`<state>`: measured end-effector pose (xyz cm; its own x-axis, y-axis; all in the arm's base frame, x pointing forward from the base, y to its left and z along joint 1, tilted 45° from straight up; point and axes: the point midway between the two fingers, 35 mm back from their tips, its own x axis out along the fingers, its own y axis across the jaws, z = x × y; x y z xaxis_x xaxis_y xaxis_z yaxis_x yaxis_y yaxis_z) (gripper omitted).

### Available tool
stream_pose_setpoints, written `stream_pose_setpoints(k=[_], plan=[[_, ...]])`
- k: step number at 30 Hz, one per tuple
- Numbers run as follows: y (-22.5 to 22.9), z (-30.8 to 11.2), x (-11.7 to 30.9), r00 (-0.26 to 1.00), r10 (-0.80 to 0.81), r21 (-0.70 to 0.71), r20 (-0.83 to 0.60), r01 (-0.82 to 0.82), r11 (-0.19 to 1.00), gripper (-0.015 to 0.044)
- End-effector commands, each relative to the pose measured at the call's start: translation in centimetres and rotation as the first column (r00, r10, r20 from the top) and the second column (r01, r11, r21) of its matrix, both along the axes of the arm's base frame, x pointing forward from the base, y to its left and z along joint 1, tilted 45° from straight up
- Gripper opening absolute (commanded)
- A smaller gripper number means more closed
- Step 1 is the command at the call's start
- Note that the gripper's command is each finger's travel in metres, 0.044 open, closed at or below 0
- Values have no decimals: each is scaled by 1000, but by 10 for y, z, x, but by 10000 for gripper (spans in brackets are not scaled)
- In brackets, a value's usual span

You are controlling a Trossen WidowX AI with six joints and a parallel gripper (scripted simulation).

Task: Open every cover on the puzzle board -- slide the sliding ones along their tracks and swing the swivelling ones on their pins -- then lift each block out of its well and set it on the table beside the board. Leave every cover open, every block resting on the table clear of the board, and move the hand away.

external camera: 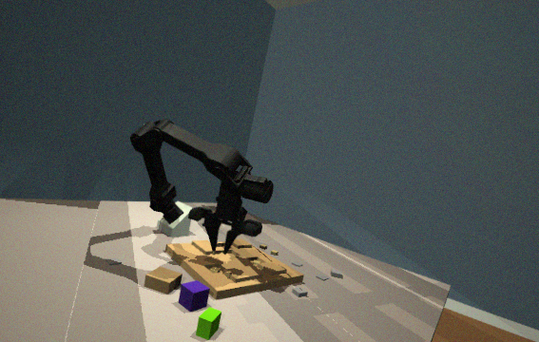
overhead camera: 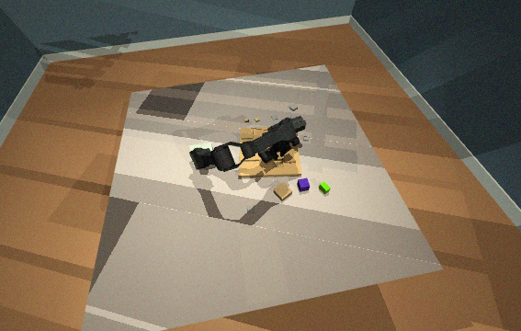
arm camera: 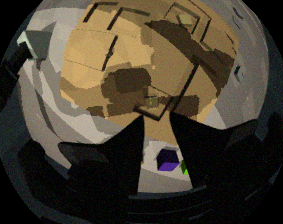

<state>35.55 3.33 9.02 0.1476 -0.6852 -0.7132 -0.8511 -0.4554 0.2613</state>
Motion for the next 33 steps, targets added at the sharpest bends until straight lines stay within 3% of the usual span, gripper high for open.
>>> stream_pose_setpoints(k=[1, 33], plan=[[-7, -6, 1, 1000, 1, -3, -4, -1, 1000, 144], [-19, -18, 3, 1000, 1, -3, -3, -1, 1000, 144]])
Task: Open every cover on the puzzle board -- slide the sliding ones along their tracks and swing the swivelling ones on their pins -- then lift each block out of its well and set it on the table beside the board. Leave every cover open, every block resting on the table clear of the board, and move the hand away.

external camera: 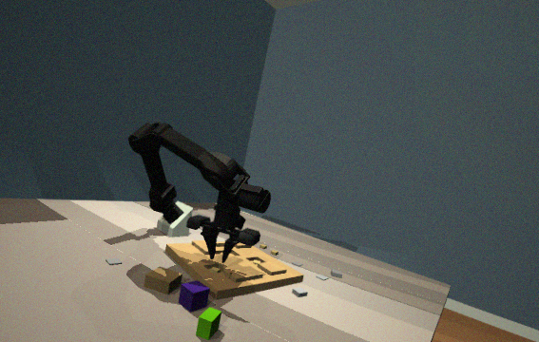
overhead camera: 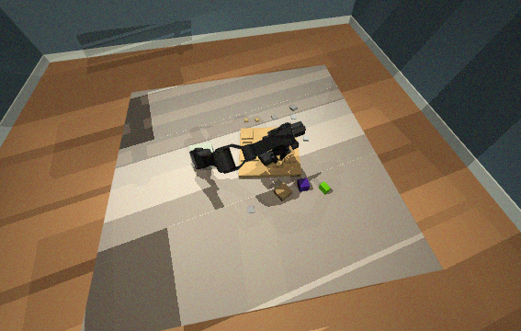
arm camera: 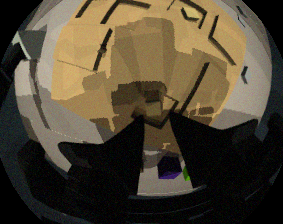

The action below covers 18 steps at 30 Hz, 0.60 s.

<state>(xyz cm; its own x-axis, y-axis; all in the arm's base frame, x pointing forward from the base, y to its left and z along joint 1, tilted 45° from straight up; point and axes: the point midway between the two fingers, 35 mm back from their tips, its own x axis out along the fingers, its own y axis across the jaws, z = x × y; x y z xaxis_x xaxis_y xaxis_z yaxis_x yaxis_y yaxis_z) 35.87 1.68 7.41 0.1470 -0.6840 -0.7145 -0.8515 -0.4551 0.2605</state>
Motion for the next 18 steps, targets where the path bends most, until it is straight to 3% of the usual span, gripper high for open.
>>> stream_pose_setpoints(k=[1, 18], plan=[[-4, -2, 0, 1000, 2, -5, -3, -2, 1000, 144], [-13, -12, 2, 1000, 2, -6, -3, -2, 1000, 144]])
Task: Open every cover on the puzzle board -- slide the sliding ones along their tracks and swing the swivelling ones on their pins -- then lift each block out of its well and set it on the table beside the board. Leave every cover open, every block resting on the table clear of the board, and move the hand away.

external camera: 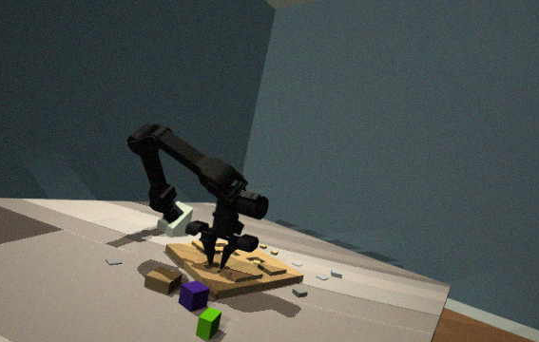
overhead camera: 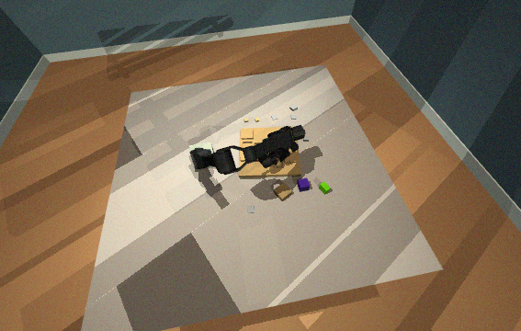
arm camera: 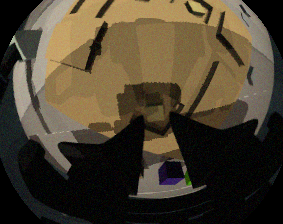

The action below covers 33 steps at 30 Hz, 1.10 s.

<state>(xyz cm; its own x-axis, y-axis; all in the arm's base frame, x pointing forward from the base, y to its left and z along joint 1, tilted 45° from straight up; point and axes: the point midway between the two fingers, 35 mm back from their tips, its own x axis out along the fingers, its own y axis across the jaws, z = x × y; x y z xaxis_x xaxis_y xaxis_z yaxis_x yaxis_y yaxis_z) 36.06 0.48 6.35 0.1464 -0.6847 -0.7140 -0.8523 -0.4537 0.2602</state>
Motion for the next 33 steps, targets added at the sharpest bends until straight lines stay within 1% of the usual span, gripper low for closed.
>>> stream_pose_setpoints(k=[1, 18, 27, 33], plan=[[-1, -1, 0, 1000, 3, -5, -4, -3, 1000, 144], [-9, -9, 1, 1000, 3, -6, -4, -3, 1000, 144], [-7, -7, 2, 1000, 1, 0, 1, -1, 1000, 84], [-6, -6, 2, 1000, 1, 0, 1, -1, 1000, 80]])
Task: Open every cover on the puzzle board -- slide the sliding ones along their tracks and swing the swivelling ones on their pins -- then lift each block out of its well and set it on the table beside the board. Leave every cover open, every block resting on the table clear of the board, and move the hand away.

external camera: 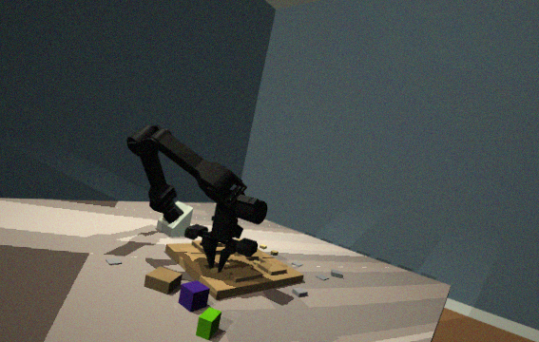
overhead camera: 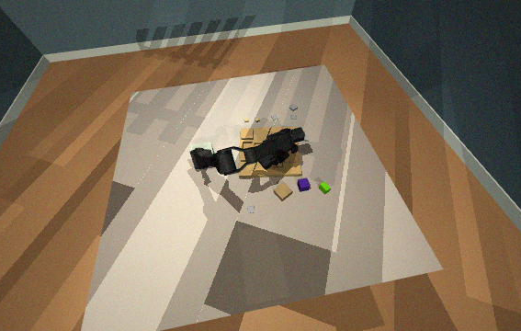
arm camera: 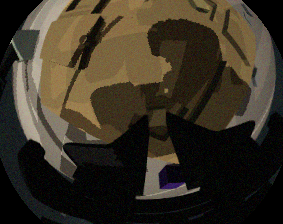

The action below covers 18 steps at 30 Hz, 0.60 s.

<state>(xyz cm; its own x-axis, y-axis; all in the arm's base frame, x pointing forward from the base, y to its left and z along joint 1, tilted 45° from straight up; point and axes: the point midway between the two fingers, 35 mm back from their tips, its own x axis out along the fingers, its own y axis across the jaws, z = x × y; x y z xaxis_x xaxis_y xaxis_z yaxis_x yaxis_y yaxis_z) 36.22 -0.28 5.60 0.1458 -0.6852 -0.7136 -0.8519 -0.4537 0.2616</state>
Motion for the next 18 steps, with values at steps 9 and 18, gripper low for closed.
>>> stream_pose_setpoints(k=[9, 18], plan=[[10, 9, -1, 1000, 1, 0, 0, -1, 1000, 80], [18, 18, -3, 1000, 2, -1, -1, -2, 1000, 80]])
